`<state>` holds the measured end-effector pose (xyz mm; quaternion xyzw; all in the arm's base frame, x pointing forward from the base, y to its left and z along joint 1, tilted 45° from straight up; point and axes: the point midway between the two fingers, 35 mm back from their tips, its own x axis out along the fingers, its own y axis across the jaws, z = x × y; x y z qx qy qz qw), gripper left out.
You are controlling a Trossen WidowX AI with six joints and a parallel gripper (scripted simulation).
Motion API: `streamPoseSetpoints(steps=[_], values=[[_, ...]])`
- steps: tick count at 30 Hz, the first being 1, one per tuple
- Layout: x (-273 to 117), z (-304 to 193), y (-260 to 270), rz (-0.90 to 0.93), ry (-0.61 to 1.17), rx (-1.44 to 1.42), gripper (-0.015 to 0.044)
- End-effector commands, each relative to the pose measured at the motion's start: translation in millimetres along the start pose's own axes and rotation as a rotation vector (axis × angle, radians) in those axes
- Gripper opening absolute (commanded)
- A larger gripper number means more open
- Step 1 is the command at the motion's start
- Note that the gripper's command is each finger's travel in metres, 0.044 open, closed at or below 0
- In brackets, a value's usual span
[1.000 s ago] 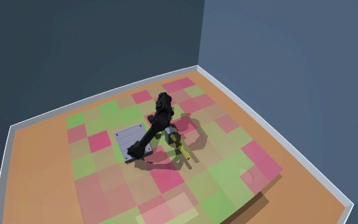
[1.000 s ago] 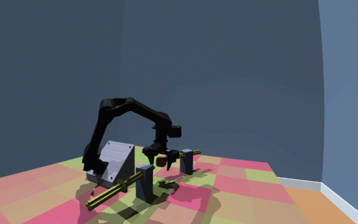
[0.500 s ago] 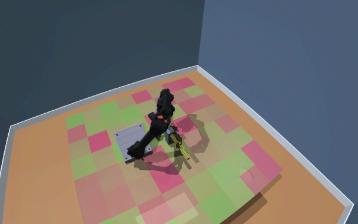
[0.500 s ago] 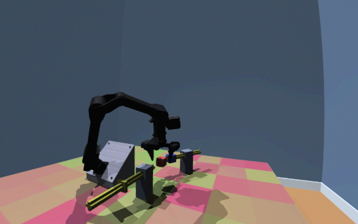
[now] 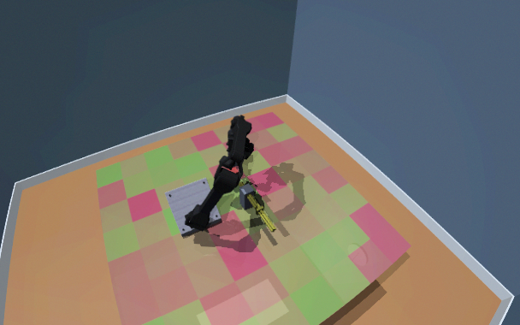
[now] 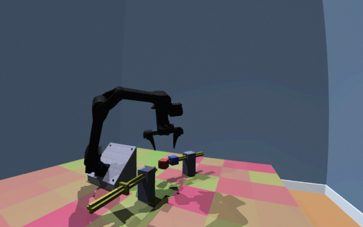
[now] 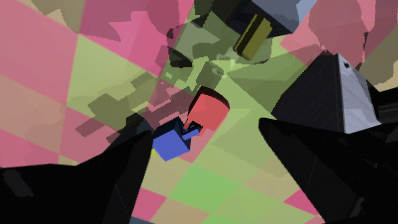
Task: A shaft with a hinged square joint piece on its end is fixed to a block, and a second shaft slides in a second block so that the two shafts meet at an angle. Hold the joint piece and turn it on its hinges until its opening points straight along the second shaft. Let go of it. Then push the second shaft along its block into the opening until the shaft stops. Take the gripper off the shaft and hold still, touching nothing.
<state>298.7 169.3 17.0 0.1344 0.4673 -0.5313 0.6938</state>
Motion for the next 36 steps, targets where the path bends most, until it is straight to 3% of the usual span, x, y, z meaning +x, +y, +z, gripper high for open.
streamPoseSetpoints(steps=[1, 9, 18, 36], values=[[-14.1, -2.6, -0.3, -0.002, -0.001, -0.126, 0.044], [-47.5, -5.2, -3.5, 0.009, -0.009, -0.375, 0.044], [-49.1, -4.1, -3.7, 0.019, -0.009, -0.36, 0.044], [-24.5, 45.3, -30.8, 0.065, 0.226, 0.183, 0.044]])
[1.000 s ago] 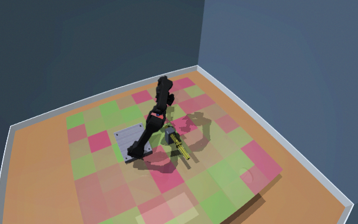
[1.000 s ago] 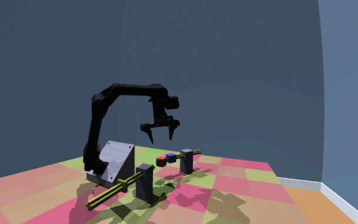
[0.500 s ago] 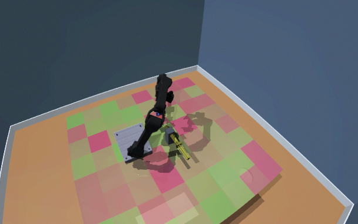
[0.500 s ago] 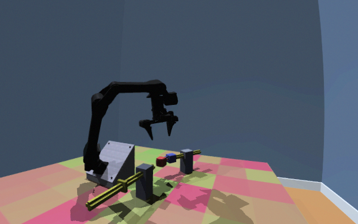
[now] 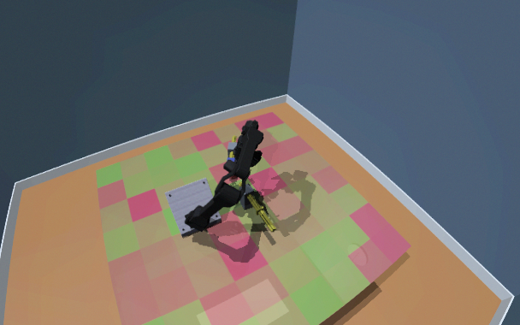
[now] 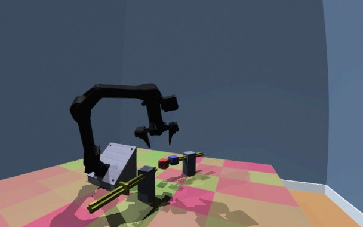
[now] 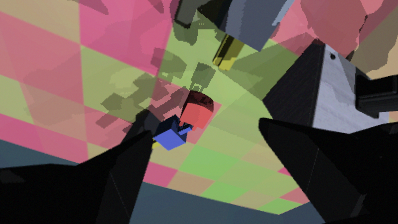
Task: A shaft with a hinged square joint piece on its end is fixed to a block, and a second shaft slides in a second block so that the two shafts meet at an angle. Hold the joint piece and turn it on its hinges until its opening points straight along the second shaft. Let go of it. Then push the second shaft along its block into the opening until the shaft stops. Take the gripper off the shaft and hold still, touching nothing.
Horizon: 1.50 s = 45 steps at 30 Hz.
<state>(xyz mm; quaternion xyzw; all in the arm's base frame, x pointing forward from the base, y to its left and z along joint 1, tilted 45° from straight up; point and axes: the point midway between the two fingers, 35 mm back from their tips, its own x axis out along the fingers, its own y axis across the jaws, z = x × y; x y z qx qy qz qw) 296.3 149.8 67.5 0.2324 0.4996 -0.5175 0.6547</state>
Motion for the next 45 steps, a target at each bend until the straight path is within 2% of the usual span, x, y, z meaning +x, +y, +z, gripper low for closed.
streamPoseSetpoints(steps=[1, 13, 24, 27, 31, 38, 40, 45], values=[[2.7, 10.5, -6.4, 0.015, 0.047, 0.116, 0.044], [14.9, 39.7, -28.2, 0.056, 0.194, 0.484, 0.044], [14.0, 46.1, -30.0, 0.062, 0.2, 0.494, 0.044], [5.5, 72.4, -34.3, 0.079, 0.186, 0.441, 0.044], [-12.9, 131.6, -53.9, 0.106, 0.144, 0.325, 0.044], [-45.3, 227.3, -125.8, 0.098, 0.036, 0.127, 0.044], [-51.3, 241.0, -142.9, 0.088, 0.016, 0.091, 0.044], [-52.1, 242.6, -145.1, 0.087, 0.014, 0.087, 0.044]])
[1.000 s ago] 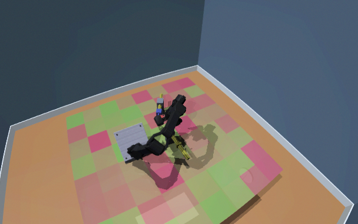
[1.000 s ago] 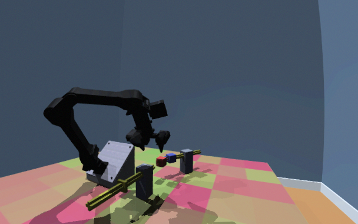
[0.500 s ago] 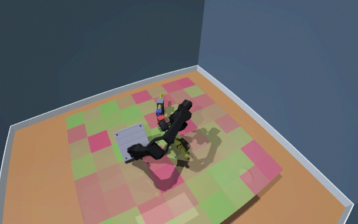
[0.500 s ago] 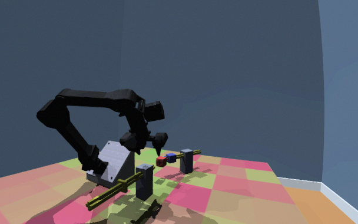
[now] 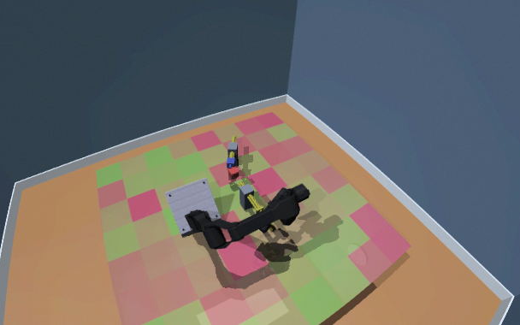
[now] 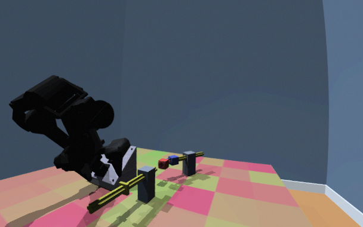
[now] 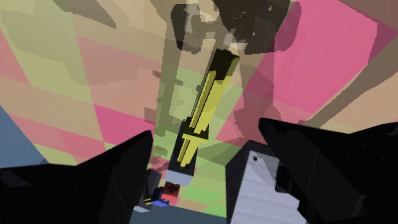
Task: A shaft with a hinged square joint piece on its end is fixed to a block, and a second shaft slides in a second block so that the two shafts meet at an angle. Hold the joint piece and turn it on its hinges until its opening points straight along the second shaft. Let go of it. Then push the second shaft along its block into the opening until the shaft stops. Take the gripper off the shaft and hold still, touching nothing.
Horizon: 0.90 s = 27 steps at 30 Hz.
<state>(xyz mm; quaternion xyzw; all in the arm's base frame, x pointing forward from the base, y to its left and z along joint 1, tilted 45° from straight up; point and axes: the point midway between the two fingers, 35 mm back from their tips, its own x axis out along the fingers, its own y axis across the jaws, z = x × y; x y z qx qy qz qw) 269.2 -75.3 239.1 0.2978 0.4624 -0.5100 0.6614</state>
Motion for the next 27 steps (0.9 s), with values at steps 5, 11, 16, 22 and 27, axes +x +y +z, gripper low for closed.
streamPoseSetpoints(steps=[5, 11, 16, 22, 27], values=[[10.1, 4.4, -3.7, -0.04, -0.048, 0.032, 0.044], [33.8, 9.2, -5.8, -0.093, -0.173, 0.176, 0.044], [51.6, 12.1, -9.2, -0.119, -0.286, 0.293, 0.044], [62.8, 13.5, -12.4, -0.126, -0.365, 0.37, 0.044], [65.0, 14.2, -12.6, -0.126, -0.365, 0.371, 0.044]])
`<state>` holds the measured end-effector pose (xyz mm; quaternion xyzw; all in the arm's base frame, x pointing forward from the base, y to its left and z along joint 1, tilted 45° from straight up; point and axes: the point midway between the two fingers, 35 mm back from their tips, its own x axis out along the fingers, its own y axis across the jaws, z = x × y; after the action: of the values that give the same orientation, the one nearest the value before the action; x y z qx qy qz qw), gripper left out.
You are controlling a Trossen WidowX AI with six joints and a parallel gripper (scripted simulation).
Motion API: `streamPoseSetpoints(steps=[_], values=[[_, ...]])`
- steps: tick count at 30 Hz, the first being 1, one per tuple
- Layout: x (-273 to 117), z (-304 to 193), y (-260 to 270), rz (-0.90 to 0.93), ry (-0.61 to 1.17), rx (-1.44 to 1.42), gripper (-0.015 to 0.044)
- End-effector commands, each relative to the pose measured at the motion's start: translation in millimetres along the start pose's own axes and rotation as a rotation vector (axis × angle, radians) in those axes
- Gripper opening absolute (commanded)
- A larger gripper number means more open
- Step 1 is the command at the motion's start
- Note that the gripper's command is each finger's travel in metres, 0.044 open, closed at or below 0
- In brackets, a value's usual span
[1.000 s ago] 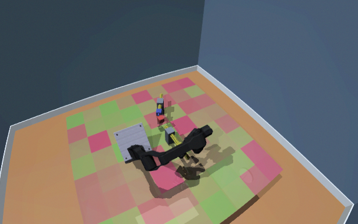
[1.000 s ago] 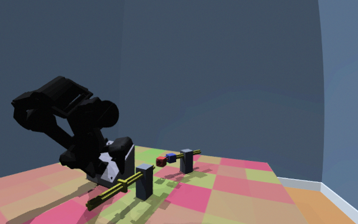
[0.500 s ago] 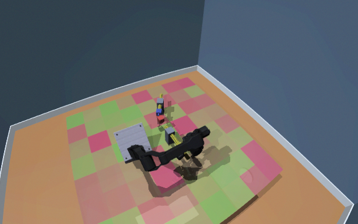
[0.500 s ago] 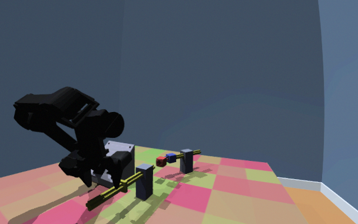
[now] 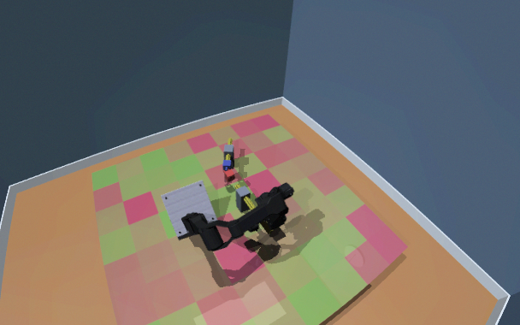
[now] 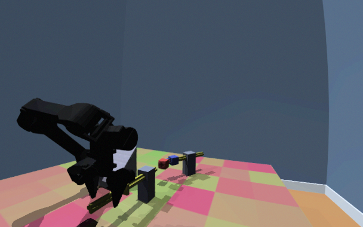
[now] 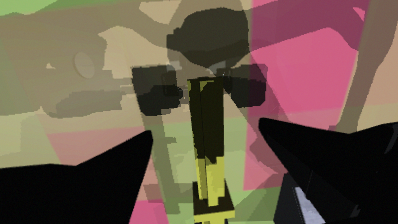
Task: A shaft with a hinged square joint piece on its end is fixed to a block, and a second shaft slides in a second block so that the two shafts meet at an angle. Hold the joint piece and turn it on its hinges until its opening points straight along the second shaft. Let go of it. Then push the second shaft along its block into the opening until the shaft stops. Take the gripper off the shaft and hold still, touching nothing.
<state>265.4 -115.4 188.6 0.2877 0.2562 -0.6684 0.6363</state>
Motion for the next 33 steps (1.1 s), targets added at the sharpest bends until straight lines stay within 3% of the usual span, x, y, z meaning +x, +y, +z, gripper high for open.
streamPoseSetpoints(steps=[1, 18, 31, 33], values=[[4.7, -0.2, -0.3, -0.003, -0.007, 0.008, 0.044], [29.3, -0.1, -0.3, -0.003, -0.008, 0.008, 0.044], [29.3, -0.1, -0.3, -0.003, -0.008, 0.008, 0.0102], [29.3, -0.1, -0.3, -0.003, -0.008, 0.008, 0.0102]])
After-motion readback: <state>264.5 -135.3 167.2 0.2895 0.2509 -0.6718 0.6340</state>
